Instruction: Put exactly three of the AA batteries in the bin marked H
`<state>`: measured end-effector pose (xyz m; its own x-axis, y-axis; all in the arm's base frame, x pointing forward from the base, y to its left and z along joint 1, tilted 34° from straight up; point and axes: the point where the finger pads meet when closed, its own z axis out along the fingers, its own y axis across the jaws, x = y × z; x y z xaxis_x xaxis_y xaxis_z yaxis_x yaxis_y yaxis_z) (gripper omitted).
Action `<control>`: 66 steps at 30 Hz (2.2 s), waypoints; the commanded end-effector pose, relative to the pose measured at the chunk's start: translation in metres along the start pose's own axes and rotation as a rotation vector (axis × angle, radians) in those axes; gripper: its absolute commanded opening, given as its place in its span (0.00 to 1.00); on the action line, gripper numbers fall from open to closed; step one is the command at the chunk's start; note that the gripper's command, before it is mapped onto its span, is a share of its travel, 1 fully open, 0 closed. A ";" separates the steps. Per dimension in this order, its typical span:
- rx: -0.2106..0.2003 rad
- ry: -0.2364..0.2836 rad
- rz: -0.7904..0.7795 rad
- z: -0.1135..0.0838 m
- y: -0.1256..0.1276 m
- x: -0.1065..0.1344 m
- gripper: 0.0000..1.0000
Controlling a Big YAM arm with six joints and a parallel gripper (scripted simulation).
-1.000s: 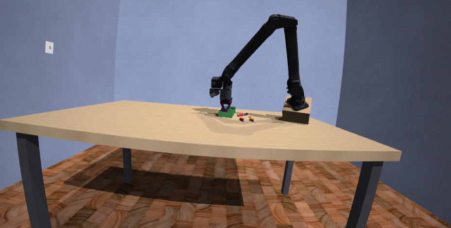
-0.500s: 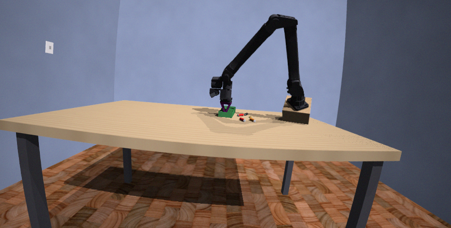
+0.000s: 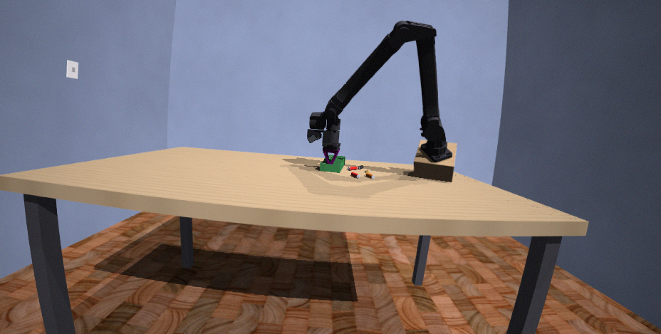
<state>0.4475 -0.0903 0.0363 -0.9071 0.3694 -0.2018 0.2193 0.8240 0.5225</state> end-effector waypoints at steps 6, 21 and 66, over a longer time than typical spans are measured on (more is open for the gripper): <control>0.005 -0.005 0.014 -0.005 -0.011 0.002 0.09; 0.004 -0.048 -0.022 -0.037 0.001 -0.020 0.09; 0.012 -0.035 -0.046 -0.212 0.011 -0.016 0.09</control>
<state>0.3777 -0.1779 0.1958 -0.8971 0.3957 -0.1965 0.2459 0.8167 0.5221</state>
